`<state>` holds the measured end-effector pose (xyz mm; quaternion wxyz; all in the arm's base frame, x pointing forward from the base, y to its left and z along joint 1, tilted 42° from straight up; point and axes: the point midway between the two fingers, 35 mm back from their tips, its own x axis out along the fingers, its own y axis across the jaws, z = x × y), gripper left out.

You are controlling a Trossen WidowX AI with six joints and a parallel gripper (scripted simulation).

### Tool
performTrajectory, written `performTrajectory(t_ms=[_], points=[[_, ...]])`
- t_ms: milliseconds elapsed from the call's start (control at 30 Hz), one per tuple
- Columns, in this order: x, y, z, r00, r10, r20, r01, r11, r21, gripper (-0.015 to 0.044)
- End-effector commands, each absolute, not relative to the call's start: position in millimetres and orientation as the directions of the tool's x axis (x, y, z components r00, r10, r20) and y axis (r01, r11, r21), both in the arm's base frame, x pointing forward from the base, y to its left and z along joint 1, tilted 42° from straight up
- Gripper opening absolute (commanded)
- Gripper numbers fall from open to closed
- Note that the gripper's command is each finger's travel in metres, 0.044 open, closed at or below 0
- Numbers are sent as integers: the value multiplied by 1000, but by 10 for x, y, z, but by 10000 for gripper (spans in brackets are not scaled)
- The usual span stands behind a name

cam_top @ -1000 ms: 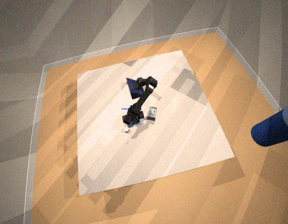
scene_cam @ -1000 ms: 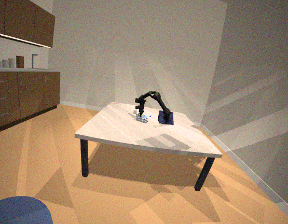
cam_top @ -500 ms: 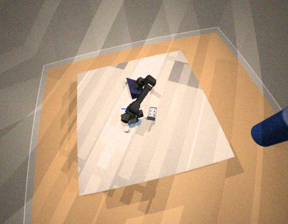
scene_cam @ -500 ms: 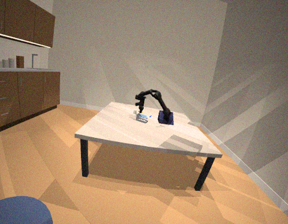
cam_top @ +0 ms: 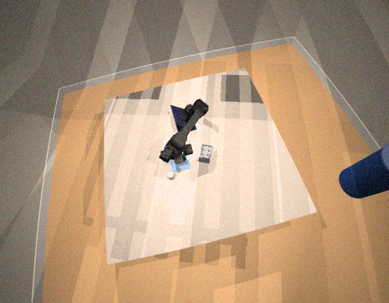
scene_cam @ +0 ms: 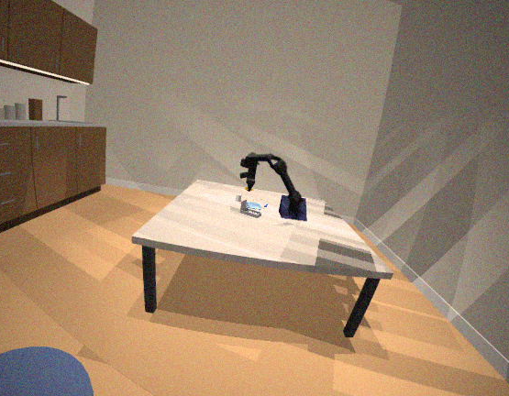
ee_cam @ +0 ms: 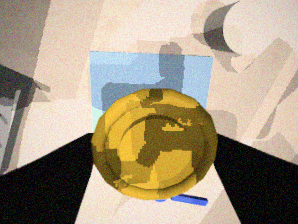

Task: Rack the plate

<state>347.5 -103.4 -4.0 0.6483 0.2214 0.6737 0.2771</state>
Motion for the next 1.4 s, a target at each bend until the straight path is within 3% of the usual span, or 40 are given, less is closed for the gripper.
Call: performTrajectory(t_ms=[0,300,800,1367], points=[[3481,-1153,80,-62,655,-753,-64,750,658,0],[3489,-1239,239,-62,656,-752,-42,751,659,0],[3290,-837,777,-54,656,-753,449,689,569,0],[2920,-358,1262,-48,664,-747,867,398,299,0]])
